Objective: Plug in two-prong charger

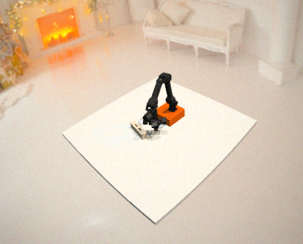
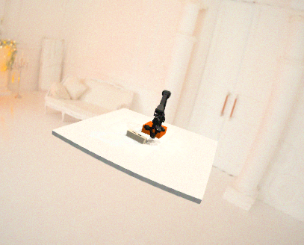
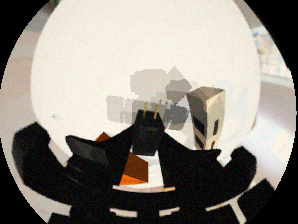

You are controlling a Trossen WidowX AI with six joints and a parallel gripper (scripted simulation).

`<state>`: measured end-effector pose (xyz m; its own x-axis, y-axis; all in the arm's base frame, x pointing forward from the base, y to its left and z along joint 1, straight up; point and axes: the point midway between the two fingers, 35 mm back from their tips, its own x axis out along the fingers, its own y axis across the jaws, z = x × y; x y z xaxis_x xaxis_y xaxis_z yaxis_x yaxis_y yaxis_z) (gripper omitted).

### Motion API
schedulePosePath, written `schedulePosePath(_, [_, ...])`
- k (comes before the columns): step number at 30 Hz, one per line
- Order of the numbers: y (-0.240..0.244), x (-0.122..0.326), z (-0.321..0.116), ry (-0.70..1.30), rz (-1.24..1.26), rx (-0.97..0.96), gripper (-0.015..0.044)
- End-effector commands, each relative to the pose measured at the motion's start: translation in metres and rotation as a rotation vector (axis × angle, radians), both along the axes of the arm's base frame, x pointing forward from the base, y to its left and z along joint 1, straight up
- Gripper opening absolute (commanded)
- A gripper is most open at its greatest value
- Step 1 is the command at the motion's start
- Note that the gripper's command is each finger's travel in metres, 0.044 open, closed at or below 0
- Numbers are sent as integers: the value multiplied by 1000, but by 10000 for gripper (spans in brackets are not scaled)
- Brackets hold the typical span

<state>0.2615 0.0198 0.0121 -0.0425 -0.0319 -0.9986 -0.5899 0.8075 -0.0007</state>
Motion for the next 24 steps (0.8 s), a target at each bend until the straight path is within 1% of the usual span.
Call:
schedulePosePath(1, [-1, 0, 15, -12, -4, -4, 0])
schedulePosePath(7, [-4, -3, 17, -12, -25, -4, 0])
schedulePosePath(24, [-36, -6, 5, -12, -240, -1, 0])
